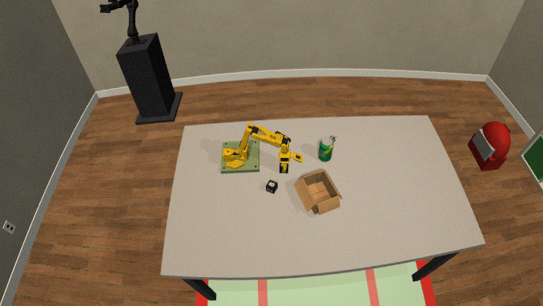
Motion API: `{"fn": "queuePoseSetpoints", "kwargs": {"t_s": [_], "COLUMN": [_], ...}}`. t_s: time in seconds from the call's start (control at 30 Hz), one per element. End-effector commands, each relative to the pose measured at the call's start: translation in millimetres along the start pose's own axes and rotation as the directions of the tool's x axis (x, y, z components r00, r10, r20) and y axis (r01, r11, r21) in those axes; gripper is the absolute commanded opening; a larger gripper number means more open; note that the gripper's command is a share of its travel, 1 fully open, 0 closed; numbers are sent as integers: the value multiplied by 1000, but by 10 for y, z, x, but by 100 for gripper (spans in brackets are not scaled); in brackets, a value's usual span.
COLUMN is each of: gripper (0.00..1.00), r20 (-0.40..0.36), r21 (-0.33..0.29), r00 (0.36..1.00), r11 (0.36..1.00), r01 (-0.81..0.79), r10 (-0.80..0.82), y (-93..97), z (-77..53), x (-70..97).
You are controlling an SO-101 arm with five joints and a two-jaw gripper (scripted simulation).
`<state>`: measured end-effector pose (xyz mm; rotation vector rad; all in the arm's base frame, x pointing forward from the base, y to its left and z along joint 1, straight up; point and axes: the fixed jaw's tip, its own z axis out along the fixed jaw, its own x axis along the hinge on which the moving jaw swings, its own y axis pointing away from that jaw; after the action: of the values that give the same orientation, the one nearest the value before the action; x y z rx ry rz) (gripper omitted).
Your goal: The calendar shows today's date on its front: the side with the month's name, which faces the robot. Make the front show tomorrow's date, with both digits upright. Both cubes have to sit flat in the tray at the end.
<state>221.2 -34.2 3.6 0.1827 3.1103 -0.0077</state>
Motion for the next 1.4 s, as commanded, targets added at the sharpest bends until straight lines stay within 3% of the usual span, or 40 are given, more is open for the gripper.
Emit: {"fn": "queuePoseSetpoints", "kwargs": {"t_s": [0.0,0.27,0.7,1.37], "gripper": [10,1,0,0], "r20": [-27,-27,-27,-27], "r21": [-3,-3,-3,-3], "r00": [1000,1000,1000,1000], "r11": [1000,1000,1000,1000], "r01": [1,1,1,1], "r10": [-1,-1,-1,-1], "y": [-11,-11,-10,21], "z": [56,56,28,-417], "x": [44,44,39,25]}}
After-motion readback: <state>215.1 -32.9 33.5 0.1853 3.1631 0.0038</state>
